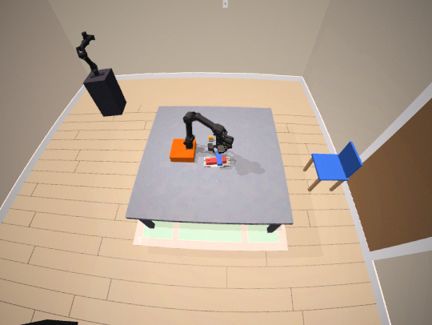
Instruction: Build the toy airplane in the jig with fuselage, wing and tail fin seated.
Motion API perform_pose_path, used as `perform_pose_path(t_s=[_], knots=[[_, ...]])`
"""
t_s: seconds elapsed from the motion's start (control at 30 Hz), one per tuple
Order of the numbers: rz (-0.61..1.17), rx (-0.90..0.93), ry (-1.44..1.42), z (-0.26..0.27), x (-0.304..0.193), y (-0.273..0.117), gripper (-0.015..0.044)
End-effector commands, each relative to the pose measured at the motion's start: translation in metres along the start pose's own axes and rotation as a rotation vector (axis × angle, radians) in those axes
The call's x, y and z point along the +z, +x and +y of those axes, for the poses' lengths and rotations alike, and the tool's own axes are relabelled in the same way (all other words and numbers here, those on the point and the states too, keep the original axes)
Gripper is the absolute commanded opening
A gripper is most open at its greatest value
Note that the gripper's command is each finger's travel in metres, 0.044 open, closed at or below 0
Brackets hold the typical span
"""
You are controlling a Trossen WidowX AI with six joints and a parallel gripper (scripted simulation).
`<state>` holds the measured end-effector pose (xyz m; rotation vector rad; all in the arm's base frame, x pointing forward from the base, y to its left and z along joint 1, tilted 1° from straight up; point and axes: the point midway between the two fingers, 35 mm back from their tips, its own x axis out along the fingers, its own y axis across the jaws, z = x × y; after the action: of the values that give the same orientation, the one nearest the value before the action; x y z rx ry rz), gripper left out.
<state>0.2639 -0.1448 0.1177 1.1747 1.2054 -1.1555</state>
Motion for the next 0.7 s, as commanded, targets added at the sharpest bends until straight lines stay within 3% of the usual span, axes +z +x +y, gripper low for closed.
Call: perform_pose_path(t_s=[0.0,0.47,0.67], knots=[[0.005,-0.014,-0.058,0.0000,0.0004,0.0014,0.0440],[0.014,-0.009,-1.371,0.0007,0.0004,-0.0008,0.0440],[0.014,-0.009,-1.433,0.0008,0.0004,-0.0009,0.0440]])
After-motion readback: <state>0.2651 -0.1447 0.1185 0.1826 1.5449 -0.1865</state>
